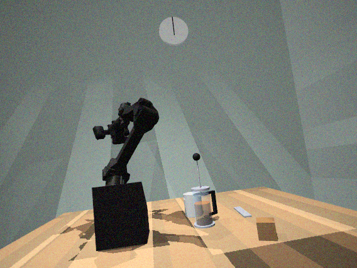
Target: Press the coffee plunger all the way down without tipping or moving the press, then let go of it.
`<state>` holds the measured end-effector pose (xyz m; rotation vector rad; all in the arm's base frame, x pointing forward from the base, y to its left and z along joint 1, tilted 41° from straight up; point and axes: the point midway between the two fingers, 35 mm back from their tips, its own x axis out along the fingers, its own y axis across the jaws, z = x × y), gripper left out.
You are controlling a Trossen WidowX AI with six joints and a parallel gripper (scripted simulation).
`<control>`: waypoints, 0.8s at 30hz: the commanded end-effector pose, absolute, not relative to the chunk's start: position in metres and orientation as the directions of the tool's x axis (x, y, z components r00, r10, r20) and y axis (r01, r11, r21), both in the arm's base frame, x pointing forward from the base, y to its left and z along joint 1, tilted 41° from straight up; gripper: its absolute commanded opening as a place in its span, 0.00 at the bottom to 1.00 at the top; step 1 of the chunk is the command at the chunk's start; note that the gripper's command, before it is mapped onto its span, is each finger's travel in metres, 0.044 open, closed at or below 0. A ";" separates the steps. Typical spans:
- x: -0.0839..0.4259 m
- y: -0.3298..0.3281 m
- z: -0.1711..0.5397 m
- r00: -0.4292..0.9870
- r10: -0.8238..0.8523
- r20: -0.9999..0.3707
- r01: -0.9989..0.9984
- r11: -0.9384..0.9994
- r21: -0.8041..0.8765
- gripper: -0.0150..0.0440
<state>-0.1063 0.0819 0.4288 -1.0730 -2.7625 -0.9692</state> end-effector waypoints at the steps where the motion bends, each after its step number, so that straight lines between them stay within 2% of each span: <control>1: -0.107 0.083 0.428 -0.761 0.607 0.231 0.617 0.564 0.550 0.98; 6: -0.113 0.103 0.416 -0.732 0.660 0.167 0.587 0.487 0.647 1.00; 12: -0.104 0.147 0.395 -0.612 0.788 0.067 0.493 0.313 0.812 1.00; 17: -0.078 0.185 0.377 -0.468 0.883 -0.014 0.356 0.203 0.912 1.00; 24: -0.024 0.224 0.348 -0.263 0.957 -0.122 0.144 0.164 0.976 1.00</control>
